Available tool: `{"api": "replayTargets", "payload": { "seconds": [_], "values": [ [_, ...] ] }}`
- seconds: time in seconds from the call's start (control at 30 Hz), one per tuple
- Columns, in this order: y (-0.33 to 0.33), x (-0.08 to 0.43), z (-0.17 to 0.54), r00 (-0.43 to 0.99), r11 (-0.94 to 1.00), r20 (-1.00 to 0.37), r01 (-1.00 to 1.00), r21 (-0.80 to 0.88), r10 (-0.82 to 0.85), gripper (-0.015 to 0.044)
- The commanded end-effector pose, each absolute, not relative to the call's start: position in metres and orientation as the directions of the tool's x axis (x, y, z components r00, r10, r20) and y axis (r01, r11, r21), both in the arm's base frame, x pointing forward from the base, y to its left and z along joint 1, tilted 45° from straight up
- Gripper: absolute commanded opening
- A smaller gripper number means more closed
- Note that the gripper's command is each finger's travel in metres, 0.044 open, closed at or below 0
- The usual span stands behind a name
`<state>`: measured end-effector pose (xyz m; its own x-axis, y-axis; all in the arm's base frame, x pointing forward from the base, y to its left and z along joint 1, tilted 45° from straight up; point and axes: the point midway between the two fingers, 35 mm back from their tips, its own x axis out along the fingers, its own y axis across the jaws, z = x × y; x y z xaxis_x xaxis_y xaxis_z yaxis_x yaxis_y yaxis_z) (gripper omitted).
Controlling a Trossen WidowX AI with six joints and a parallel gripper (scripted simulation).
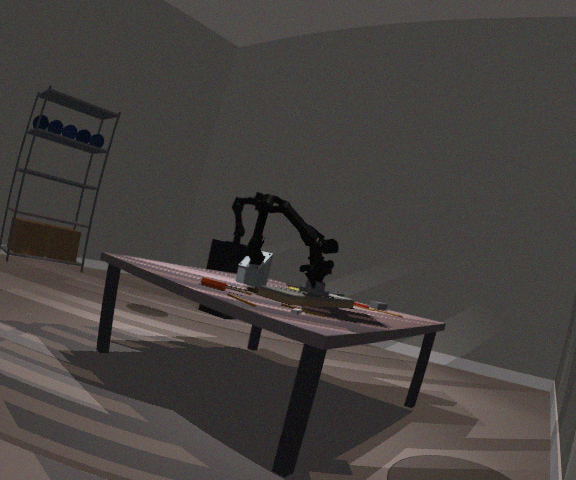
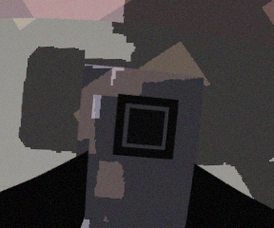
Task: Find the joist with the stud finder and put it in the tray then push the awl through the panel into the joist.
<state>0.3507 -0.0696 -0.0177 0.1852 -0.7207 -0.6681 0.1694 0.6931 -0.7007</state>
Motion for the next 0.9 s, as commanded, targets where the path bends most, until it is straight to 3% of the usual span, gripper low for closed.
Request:
{"api": "replayTargets", "payload": {
  "seconds": [0.0, 0.87],
  "values": [
    [-0.084, 0.347, -0.005, 0.182, 0.687, -0.662, 0.170, -0.707, -0.727, 0.0000],
    [-0.152, 0.330, 0.066, 0.181, 0.683, -0.659, 0.169, -0.710, -0.730, 0.0000]
  ]
}}
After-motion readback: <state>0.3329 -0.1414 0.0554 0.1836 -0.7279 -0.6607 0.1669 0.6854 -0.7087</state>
